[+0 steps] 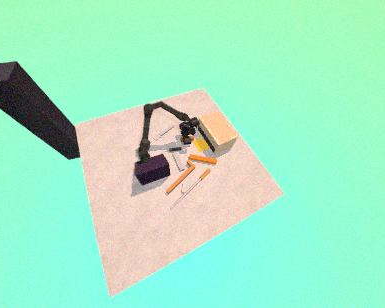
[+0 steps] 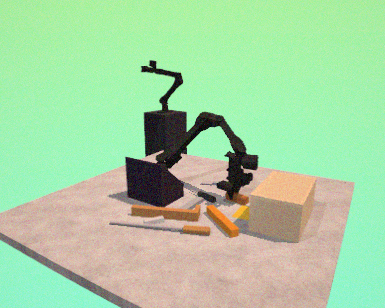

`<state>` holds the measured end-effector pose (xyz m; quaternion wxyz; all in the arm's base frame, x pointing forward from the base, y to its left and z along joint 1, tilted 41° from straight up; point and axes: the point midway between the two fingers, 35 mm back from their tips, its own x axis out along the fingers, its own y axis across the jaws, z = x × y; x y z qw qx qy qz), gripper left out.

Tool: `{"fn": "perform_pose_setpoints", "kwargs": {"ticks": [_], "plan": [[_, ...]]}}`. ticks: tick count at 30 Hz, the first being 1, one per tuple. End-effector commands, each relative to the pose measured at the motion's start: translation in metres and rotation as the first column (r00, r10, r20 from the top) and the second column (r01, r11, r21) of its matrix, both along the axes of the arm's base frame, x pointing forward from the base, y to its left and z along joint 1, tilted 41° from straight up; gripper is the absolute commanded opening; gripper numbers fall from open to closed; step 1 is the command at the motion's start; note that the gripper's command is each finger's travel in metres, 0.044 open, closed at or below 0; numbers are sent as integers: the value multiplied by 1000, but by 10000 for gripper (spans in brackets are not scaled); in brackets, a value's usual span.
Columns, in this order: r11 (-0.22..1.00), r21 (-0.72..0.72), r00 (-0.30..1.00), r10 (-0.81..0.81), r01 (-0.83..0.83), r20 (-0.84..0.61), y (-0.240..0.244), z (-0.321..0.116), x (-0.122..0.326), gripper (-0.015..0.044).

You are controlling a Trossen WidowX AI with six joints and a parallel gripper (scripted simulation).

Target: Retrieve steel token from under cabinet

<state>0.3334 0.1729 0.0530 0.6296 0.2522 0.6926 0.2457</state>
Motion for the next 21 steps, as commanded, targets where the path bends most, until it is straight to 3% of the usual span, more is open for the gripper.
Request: {"fn": "perform_pose_setpoints", "kwargs": {"ticks": [1, 21], "plan": [[1000, -2, 1000, 0, 0, 0, 1, 0, -6, 0], [1000, -2, 1000, 0, 0, -2, 0, 2, -27, 0]]}}
